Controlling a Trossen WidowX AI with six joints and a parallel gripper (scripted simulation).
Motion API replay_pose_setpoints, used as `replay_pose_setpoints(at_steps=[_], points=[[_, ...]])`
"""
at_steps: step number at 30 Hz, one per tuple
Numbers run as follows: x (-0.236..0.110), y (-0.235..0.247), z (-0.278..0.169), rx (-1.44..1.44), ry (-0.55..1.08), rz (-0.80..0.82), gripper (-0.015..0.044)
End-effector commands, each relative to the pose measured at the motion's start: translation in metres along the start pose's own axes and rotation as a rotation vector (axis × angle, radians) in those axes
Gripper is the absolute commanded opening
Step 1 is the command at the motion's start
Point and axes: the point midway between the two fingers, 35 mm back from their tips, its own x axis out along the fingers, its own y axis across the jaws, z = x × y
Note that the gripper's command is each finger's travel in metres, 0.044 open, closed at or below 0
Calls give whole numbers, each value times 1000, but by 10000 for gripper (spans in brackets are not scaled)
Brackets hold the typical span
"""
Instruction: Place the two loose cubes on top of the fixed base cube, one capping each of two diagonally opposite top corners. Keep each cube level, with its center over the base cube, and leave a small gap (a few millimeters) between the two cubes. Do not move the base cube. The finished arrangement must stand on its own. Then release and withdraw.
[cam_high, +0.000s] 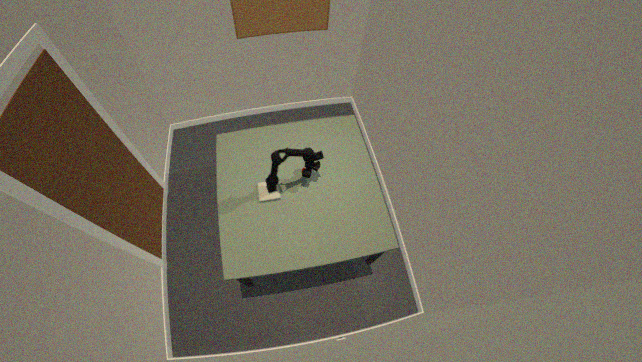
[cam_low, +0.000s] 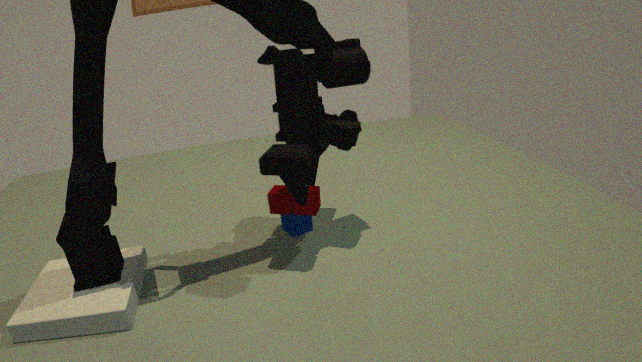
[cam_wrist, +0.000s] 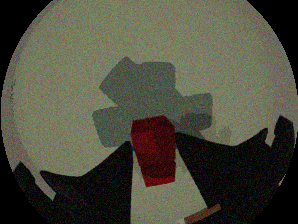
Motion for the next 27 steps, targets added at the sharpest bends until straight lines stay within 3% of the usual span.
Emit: replay_pose_setpoints(at_steps=[1, 27], points=[[-5, 0, 0, -1, 1, 1, 205], [-53, 0, 0, 0, 0, 0, 205]])
